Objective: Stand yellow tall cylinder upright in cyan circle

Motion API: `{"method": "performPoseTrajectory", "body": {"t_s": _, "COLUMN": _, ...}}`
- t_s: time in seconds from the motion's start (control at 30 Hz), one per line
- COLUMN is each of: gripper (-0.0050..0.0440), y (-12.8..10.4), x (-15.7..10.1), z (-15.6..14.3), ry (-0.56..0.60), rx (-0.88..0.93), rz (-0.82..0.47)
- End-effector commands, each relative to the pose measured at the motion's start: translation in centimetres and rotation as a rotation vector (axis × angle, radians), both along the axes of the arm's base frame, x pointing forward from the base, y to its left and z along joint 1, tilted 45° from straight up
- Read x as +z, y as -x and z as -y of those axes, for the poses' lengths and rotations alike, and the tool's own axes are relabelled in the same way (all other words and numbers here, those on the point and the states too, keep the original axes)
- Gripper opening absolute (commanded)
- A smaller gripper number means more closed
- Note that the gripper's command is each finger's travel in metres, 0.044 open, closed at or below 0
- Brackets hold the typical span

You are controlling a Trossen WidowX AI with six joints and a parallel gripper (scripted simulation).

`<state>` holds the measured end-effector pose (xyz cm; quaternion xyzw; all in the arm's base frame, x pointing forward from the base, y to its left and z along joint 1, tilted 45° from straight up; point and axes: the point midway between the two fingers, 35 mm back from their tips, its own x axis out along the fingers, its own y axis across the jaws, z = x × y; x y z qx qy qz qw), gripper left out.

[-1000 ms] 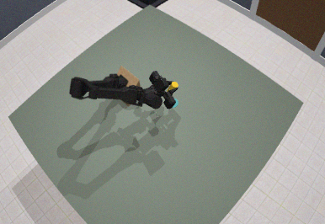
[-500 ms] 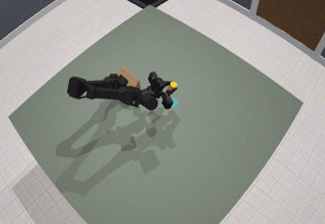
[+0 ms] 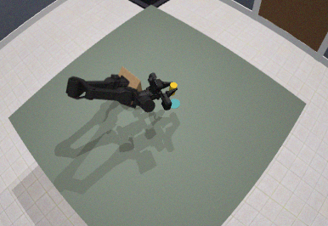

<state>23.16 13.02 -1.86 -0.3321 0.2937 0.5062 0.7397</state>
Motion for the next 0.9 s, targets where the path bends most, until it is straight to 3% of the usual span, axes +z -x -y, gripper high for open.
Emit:
{"method": "performPoseTrajectory", "body": {"t_s": 0.0, "gripper": 0.0105, "y": -0.09, "x": 0.70, "z": -0.03, "ry": -0.027, "rx": 0.015, "rz": 0.047}}
{"method": "performPoseTrajectory", "body": {"t_s": 0.87, "gripper": 0.0105, "y": -0.01, "x": 1.23, "z": 0.04, "ry": -0.056, "rx": 0.033, "rz": 0.100}}
